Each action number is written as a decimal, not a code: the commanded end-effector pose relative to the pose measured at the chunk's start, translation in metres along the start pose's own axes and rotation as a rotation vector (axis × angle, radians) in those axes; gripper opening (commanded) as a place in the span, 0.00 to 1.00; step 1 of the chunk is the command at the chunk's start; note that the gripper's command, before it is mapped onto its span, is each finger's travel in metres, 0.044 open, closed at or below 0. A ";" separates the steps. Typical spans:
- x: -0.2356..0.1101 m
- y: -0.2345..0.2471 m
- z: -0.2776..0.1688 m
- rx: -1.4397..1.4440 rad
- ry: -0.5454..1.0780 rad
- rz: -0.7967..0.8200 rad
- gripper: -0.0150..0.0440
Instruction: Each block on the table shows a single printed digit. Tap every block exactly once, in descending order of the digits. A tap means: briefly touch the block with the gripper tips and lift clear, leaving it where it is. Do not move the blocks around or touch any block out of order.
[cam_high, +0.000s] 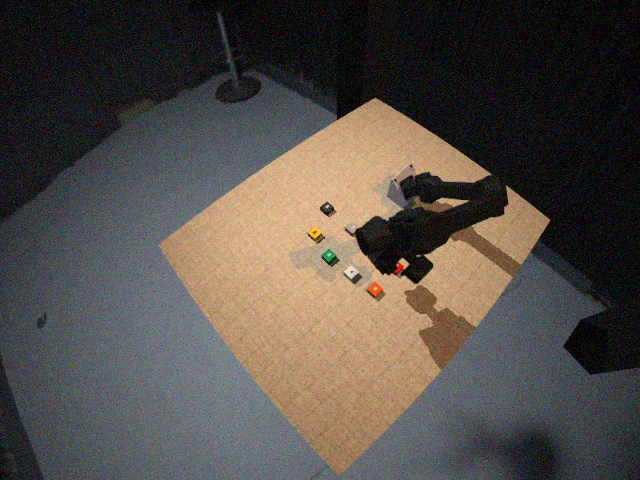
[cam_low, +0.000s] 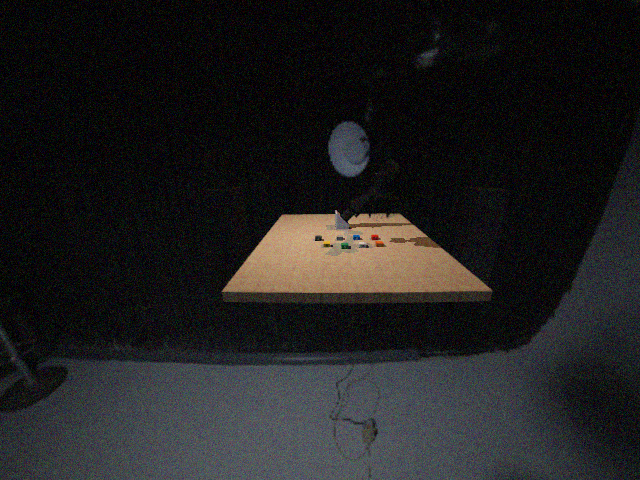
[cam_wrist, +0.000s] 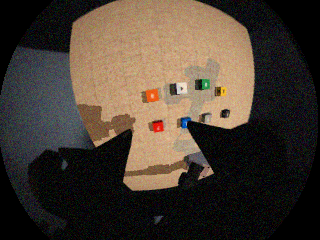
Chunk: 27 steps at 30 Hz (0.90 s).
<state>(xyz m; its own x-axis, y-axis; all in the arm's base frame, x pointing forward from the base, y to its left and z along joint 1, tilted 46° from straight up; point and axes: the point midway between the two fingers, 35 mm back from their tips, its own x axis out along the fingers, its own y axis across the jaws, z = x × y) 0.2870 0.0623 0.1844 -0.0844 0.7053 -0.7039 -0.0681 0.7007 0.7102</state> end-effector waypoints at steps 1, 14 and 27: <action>0.005 0.005 0.031 -0.017 0.005 0.001 0.93; 0.005 0.006 0.032 -0.018 0.005 0.000 0.93; 0.005 -0.080 0.043 -0.018 0.005 -0.004 0.93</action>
<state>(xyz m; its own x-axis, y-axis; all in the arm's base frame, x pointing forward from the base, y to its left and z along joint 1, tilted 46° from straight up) 0.3310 0.0458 0.1604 -0.0712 0.7014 -0.7092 -0.1250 0.6992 0.7039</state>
